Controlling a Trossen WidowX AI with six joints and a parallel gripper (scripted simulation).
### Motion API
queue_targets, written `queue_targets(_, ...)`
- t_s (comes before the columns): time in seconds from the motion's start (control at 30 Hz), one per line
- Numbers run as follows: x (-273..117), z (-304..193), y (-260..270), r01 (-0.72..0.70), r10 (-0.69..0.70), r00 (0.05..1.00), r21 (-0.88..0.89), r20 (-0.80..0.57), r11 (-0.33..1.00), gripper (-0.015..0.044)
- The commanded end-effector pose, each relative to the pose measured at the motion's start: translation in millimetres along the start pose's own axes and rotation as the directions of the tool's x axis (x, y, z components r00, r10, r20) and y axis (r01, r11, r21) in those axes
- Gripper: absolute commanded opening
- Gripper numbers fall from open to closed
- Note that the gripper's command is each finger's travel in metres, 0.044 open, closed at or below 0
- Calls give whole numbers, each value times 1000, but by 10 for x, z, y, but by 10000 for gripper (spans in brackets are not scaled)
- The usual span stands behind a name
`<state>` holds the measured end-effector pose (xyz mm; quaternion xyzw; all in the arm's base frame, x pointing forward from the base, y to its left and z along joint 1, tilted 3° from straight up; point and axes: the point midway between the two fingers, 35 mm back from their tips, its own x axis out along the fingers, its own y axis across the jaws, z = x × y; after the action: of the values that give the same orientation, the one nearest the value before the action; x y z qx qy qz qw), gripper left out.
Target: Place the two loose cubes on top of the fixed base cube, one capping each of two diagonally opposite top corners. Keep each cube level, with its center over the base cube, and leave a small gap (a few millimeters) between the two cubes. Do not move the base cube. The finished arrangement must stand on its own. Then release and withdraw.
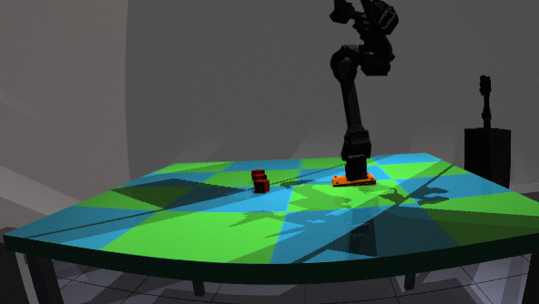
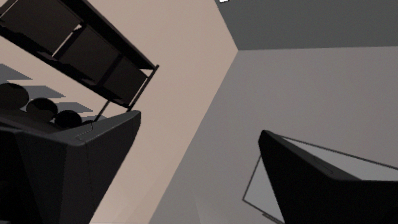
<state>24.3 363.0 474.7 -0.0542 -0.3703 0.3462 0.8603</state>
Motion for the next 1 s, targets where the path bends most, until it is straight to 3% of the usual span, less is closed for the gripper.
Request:
queue_targets(0.0,9,-11,-3,0,0,1000,-1,-2,1000,374)
queue_targets(0.13,181,-248,-68,-8,7,999,-11,-44,1000,269)
queue_targets(0.6,640,-1472,-528,-28,25,943,-3,-332,1000,265)
queue_targets(0.97,564,-2539,-1122,51,-5,778,56,-628,997,265)
